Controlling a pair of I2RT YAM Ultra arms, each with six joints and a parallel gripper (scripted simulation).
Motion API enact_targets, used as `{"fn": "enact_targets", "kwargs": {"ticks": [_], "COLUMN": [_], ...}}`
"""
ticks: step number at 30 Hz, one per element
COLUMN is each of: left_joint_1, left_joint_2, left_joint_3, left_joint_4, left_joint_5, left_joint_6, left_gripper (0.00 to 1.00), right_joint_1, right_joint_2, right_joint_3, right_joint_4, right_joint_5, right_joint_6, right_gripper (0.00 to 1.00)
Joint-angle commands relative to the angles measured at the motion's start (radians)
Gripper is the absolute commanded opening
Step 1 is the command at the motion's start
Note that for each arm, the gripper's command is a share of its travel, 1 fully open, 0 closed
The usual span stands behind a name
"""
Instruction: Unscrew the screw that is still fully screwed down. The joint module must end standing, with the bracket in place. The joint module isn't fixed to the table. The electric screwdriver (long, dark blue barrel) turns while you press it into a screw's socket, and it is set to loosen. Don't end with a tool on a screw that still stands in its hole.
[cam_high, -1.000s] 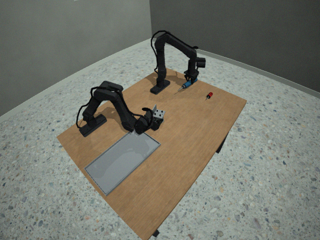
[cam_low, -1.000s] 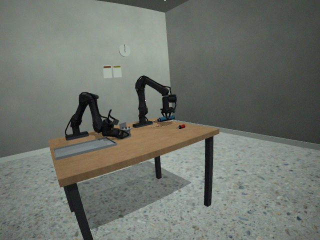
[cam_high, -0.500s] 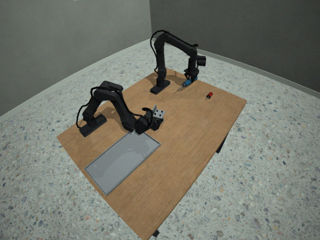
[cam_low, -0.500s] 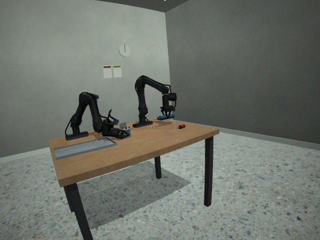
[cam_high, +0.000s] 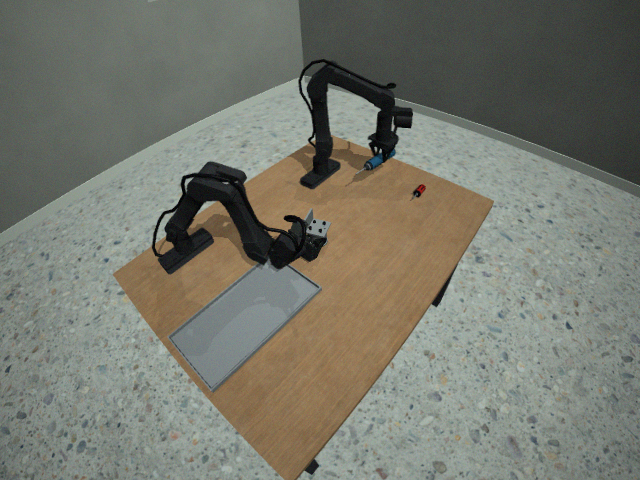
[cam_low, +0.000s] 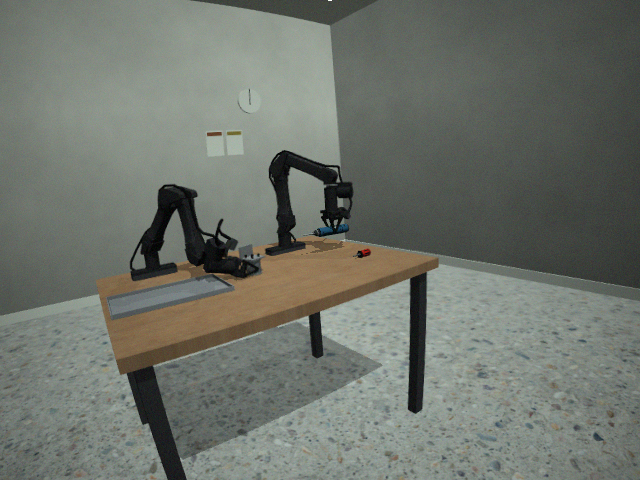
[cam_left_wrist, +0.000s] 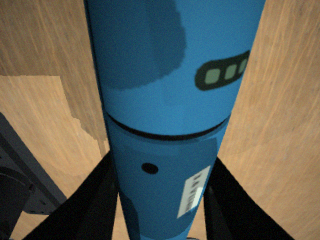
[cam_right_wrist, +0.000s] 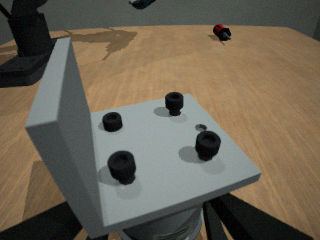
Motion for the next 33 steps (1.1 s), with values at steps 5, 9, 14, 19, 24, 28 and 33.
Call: {"fn": "enact_targets", "kwargs": {"ticks": [5, 9, 14, 19, 24, 28, 33], "left_joint_1": [-0.005, -0.005, -0.006, -0.006, -0.007, -0.007, -0.007], "left_joint_2": [-0.049, -0.049, -0.052, -0.055, -0.056, -0.057, -0.059], "left_joint_3": [0.079, 0.081, 0.084, 0.087, 0.089, 0.09, 0.091], "left_joint_4": [-0.07, -0.072, -0.077, -0.083, -0.087, -0.087, -0.087], "left_joint_5": [-0.01, -0.01, -0.011, -0.01, -0.011, -0.011, -0.011], "left_joint_6": [-0.007, -0.007, -0.008, -0.008, -0.008, -0.008, -0.008], "left_gripper": [0.42, 0.42, 0.42, 0.42, 0.42, 0.42, 0.42], "right_joint_1": [-0.013, -0.013, -0.013, -0.013, -0.013, -0.013, -0.013], "right_joint_2": [-0.033, -0.033, -0.033, -0.033, -0.033, -0.033, -0.033], "right_joint_3": [-0.002, -0.002, -0.002, -0.002, -0.002, -0.002, -0.002], "right_joint_4": [0.004, 0.004, 0.004, 0.004, 0.004, 0.004, 0.004], "right_joint_5": [-0.007, -0.007, -0.007, -0.007, -0.007, -0.007, -0.007], "right_joint_6": [0.006, 0.006, 0.006, 0.006, 0.006, 0.006, 0.006], "right_gripper": [0.59, 0.59, 0.59, 0.59, 0.59, 0.59, 0.59]}}
